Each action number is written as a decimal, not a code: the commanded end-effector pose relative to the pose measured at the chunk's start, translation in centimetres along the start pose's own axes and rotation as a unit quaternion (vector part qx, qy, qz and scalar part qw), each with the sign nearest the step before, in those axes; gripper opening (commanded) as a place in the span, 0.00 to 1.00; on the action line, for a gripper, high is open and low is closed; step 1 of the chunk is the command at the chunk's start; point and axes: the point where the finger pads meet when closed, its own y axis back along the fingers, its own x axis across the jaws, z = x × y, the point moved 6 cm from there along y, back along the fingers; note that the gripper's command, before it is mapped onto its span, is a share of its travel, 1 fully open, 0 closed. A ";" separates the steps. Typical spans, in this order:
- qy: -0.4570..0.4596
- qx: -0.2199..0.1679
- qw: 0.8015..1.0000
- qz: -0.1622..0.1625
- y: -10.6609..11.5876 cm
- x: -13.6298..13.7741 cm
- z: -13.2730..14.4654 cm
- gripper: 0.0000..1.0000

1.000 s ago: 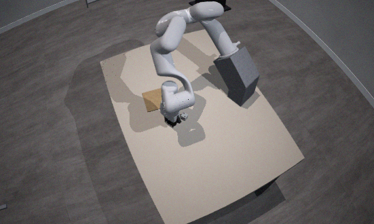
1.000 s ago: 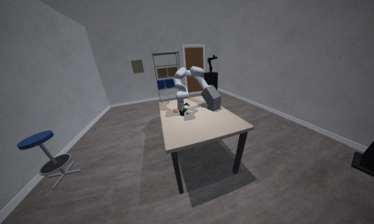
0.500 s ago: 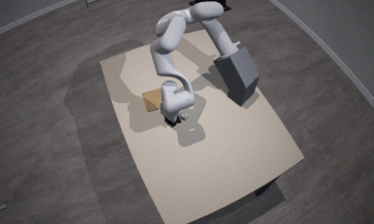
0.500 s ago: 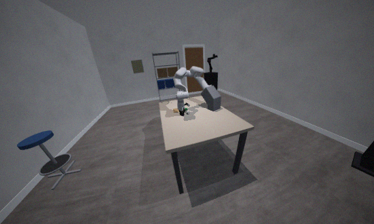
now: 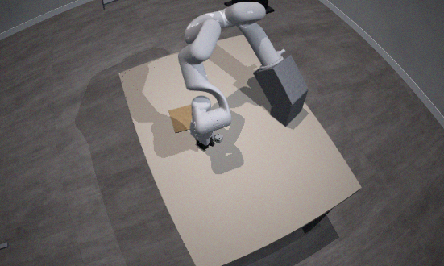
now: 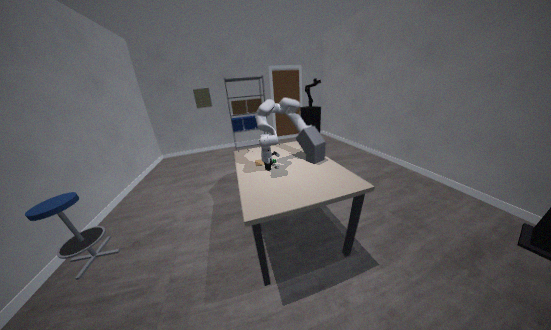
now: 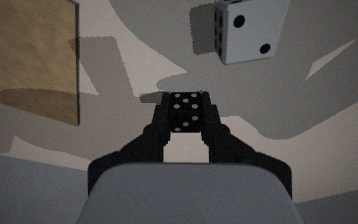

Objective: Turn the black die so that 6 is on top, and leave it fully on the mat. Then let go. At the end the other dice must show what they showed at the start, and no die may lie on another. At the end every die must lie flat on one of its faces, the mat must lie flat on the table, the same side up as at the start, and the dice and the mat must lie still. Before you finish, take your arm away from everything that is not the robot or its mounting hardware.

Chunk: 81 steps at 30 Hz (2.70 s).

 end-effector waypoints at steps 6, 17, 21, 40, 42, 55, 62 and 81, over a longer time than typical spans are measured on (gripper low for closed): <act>0.000 -0.001 1.000 0.000 0.1 0.0 0.1 0.27; 0.000 -0.001 1.000 0.000 0.1 0.0 0.1 0.27; 0.000 -0.001 1.000 0.000 0.1 0.0 0.1 0.27; 0.000 -0.001 1.000 0.000 8.5 0.0 0.1 0.27; 0.000 -0.001 1.000 0.000 9.4 0.0 0.1 0.27; 0.000 -0.001 1.000 0.000 10.1 0.0 0.1 0.27; -0.109 -0.002 0.994 0.000 10.4 -7.3 -1.4 0.27; -0.257 -0.001 0.966 -0.001 10.6 -16.5 -6.0 0.27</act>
